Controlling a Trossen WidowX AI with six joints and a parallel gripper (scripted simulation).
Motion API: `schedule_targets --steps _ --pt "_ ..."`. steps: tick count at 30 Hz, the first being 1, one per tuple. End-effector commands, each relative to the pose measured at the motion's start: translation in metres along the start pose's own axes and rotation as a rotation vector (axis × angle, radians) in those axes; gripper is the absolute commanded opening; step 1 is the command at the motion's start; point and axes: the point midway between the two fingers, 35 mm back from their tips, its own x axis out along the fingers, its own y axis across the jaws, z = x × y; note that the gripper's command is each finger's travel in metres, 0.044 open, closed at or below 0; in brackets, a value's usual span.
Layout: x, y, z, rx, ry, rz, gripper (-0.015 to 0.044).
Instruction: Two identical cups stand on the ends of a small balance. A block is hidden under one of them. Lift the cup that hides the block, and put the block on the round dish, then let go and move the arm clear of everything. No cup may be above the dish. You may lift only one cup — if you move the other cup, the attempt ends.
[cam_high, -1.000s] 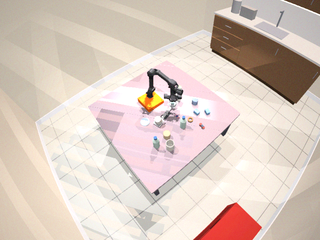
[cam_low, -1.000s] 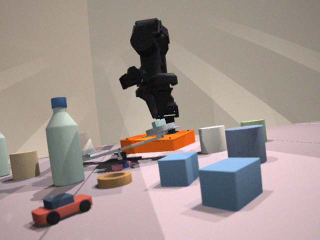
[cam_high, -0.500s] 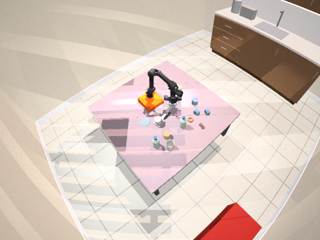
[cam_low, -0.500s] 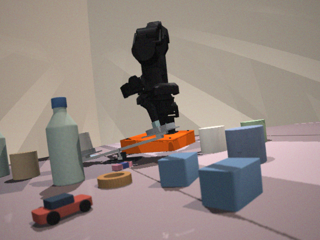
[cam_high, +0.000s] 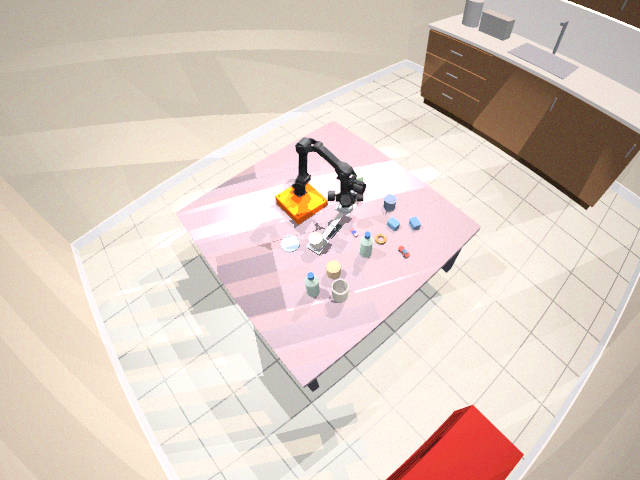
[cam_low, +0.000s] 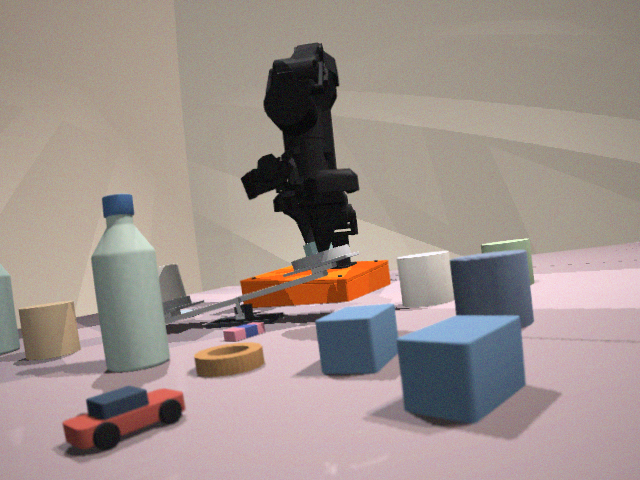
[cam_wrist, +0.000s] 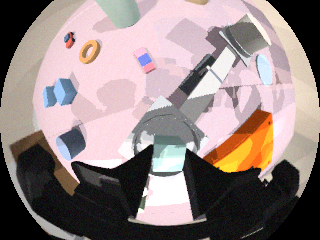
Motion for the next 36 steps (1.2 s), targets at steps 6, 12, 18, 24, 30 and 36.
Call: schedule_targets --steps 6,12,18,24,30,36 --pt "-0.021 0.003 0.002 -0.002 0.001 0.002 0.0" --pt "-0.051 0.004 0.002 -0.001 0.003 0.002 0.0" --pt "-0.082 0.002 0.001 0.001 0.004 0.001 0.0" --pt "-0.094 0.0 0.0 0.001 0.005 0.001 0.0" --pt "-0.09 -0.004 0.013 -0.003 0.0 0.001 0.0" --pt "-0.079 -0.02 0.052 -0.007 -0.014 -0.003 0.0"
